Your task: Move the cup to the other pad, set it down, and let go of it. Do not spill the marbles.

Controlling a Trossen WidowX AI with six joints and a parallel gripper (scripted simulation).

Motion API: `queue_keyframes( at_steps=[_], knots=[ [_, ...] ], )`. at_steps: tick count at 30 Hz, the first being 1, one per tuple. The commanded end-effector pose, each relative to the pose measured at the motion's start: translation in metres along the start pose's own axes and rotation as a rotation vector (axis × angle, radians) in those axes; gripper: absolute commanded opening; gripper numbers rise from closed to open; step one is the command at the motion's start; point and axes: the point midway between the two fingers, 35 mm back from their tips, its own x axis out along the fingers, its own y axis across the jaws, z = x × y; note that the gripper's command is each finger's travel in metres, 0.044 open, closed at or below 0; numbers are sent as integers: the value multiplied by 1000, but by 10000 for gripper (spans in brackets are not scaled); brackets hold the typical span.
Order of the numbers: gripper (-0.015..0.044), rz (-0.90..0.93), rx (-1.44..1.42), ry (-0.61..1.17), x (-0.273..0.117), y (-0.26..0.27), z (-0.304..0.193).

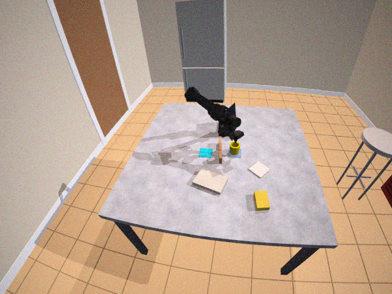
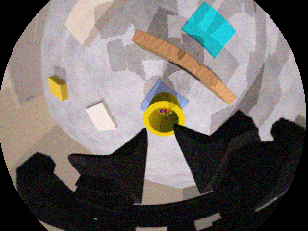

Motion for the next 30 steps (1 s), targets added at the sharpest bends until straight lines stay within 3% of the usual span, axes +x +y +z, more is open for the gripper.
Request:
queue_keyframes(
  at_steps=[1,30],
  knots=[
    [167,-203,9,-180,7,-24,-23],
    [167,-201,8,-179,35,-30,-18]
  ],
)
